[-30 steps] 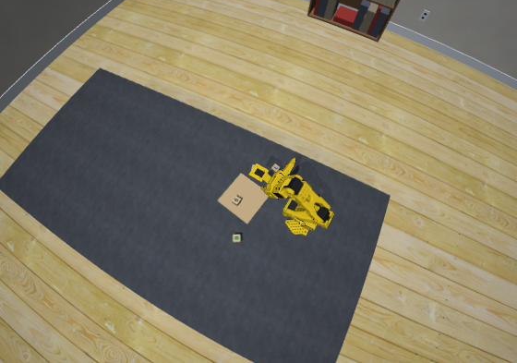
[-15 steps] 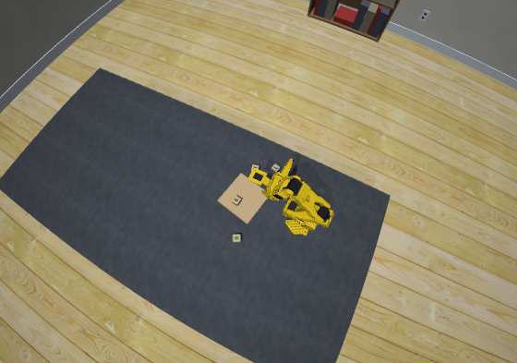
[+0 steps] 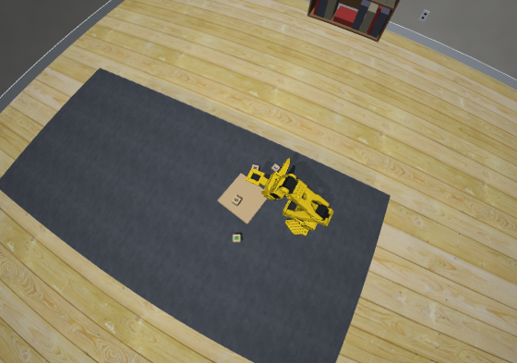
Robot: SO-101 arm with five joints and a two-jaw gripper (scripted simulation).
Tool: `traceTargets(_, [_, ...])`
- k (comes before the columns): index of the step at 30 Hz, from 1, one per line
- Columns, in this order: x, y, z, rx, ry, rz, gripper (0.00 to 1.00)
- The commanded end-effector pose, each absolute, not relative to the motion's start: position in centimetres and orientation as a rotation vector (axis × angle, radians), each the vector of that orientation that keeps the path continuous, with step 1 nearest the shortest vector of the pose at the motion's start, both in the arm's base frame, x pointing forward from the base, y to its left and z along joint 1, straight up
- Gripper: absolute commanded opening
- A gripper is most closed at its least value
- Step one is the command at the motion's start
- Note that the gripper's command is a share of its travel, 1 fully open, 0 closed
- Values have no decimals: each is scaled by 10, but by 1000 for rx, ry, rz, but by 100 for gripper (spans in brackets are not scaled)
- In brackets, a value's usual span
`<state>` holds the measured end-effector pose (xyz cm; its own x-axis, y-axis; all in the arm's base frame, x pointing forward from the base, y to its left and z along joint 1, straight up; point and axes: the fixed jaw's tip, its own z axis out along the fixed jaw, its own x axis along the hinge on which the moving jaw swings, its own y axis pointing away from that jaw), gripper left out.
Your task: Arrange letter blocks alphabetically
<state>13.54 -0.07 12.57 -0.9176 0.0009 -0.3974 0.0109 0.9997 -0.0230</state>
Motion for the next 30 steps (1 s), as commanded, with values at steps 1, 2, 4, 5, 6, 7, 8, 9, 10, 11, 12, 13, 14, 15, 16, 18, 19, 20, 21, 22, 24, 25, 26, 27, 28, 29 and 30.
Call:
traceTargets(1, [138, 0, 131, -7, 2705, -35, 100])
traceTargets(2, [138, 0, 131, -8, 2705, -35, 100])
traceTargets(4, [138, 1, 131, -13, 2707, -33, 100])
traceTargets(5, [139, 1, 131, -19, 2709, -31, 99])
traceTargets(6, [139, 2, 131, -28, 2711, -28, 99])
traceTargets(7, [140, 4, 131, -39, 2715, -25, 98])
traceTargets(8, [141, 5, 132, -53, 2719, -21, 97])
traceTargets(9, [142, 7, 132, -70, 2725, -16, 96])
traceTargets(10, [143, 10, 132, -90, 2731, -10, 95])
traceTargets(11, [144, 13, 132, -114, 2738, -3, 93])
traceTargets(12, [146, 16, 132, -141, 2745, 4, 92])
traceTargets(13, [148, 20, 132, -171, 2754, 12, 90])
traceTargets(14, [149, 24, 132, -204, 2762, 20, 88])
traceTargets(15, [151, 29, 132, -240, 2772, 28, 86])
traceTargets(16, [151, 29, 132, -240, 2772, 28, 86])
traceTargets(18, [153, 35, 132, -279, 2781, 36, 83])
traceTargets(19, [155, 40, 132, -320, 2790, 44, 81])
traceTargets(20, [156, 47, 131, -364, 2799, 51, 78])
traceTargets(21, [158, 53, 130, -409, 2808, 58, 76])
traceTargets(22, [159, 60, 129, -457, 2816, 65, 73])
traceTargets(24, [161, 75, 126, -556, 2831, 75, 67])
traceTargets(25, [161, 83, 125, -606, 2837, 79, 64])
traceTargets(26, [161, 91, 123, -656, 2843, 81, 62])
traceTargets(27, [161, 99, 121, -707, 2847, 83, 59])
traceTargets(28, [160, 106, 118, -756, 2850, 84, 56])
traceTargets(29, [159, 114, 116, -805, 2852, 84, 53])
traceTargets(30, [157, 122, 113, -851, 2854, 83, 51])
